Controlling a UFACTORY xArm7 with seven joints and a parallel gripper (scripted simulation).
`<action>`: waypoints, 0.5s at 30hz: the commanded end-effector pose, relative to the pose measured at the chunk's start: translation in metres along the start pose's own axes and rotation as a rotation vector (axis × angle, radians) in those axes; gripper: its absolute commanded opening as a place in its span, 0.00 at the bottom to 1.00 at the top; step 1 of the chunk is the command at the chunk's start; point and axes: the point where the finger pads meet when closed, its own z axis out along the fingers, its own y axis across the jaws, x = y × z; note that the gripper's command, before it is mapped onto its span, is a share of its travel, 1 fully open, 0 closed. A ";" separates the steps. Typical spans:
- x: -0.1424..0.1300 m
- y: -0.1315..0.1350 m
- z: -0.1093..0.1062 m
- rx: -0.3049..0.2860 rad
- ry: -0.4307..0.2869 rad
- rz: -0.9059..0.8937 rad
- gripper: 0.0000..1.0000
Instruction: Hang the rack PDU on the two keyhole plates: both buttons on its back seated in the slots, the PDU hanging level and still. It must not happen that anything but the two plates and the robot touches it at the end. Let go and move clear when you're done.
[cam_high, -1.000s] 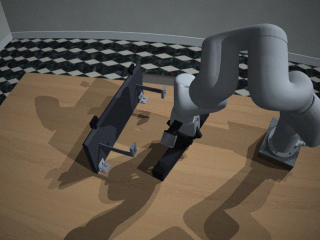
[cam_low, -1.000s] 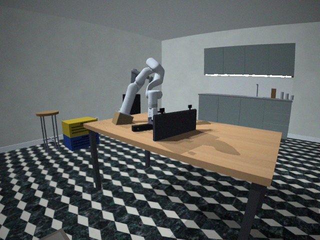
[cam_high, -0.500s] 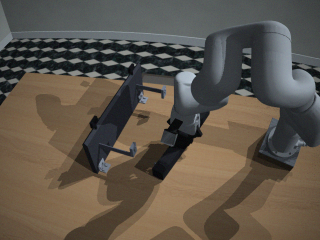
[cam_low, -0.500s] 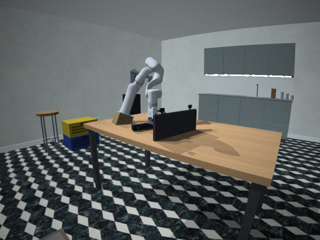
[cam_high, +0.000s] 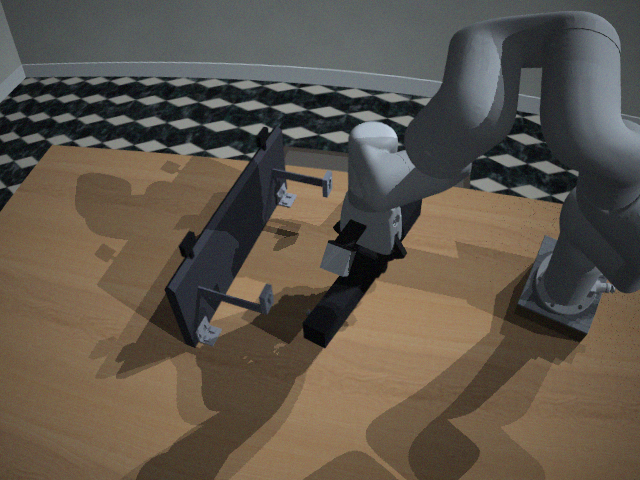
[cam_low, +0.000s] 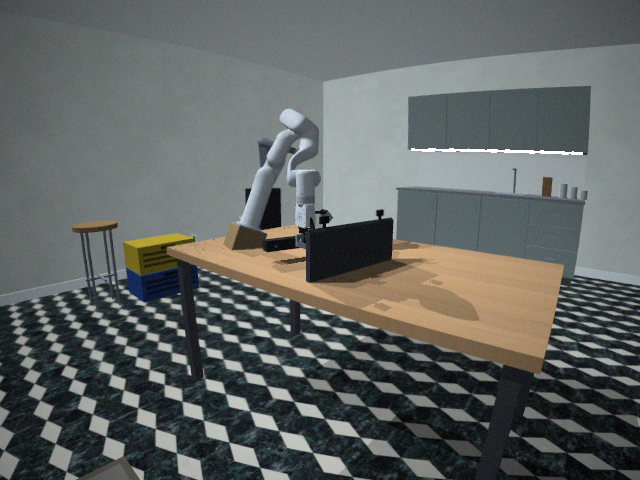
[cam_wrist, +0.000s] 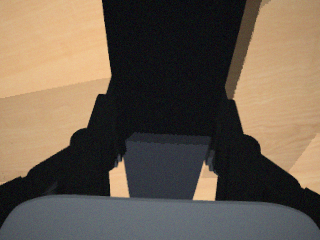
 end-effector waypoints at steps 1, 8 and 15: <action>0.000 0.001 -0.014 -0.002 -0.004 0.001 0.00; 0.001 0.001 -0.033 -0.002 -0.004 0.001 0.00; 0.001 0.001 -0.042 -0.002 -0.004 0.001 0.00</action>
